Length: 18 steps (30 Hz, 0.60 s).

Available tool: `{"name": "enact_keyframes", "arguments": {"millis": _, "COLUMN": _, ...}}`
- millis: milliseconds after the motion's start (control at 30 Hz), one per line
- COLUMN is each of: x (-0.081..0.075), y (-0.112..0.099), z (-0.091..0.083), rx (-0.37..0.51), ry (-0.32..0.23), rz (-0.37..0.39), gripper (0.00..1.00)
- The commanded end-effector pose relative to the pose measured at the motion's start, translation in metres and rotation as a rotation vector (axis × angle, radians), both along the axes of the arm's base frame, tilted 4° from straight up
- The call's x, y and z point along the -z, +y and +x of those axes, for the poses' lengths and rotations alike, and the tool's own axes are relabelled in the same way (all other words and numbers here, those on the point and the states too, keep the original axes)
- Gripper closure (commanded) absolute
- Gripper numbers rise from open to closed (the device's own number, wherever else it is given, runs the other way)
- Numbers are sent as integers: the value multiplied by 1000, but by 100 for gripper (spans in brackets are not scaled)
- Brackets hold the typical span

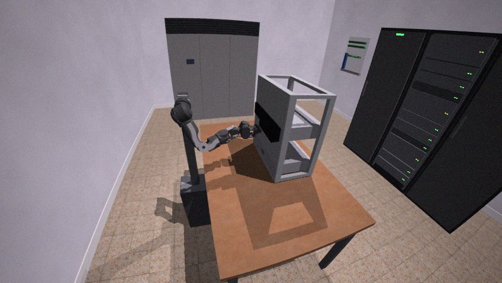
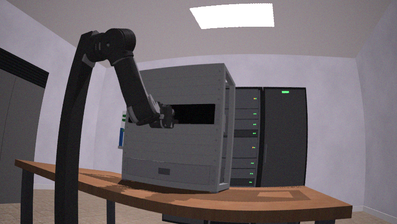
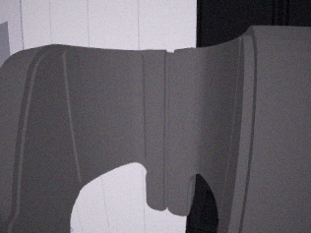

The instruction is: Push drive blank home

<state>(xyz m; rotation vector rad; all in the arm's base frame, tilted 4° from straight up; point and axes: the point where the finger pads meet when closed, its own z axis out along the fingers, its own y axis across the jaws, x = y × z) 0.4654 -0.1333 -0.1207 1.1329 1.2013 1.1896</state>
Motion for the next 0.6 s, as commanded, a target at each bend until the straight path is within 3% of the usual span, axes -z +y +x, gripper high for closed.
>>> {"name": "enact_keyframes", "arguments": {"millis": 0, "x": -4, "y": 1, "z": 0, "rx": -3, "ry": -8, "rz": -1, "gripper": 100}}
{"name": "enact_keyframes", "arguments": {"millis": 233, "x": -3, "y": -1, "z": 11, "rx": 0, "ry": -4, "rz": -2, "gripper": 100}}
{"name": "enact_keyframes", "arguments": {"millis": 567, "x": -3, "y": -1, "z": 11, "rx": -1, "ry": -5, "rz": -1, "gripper": 100}}
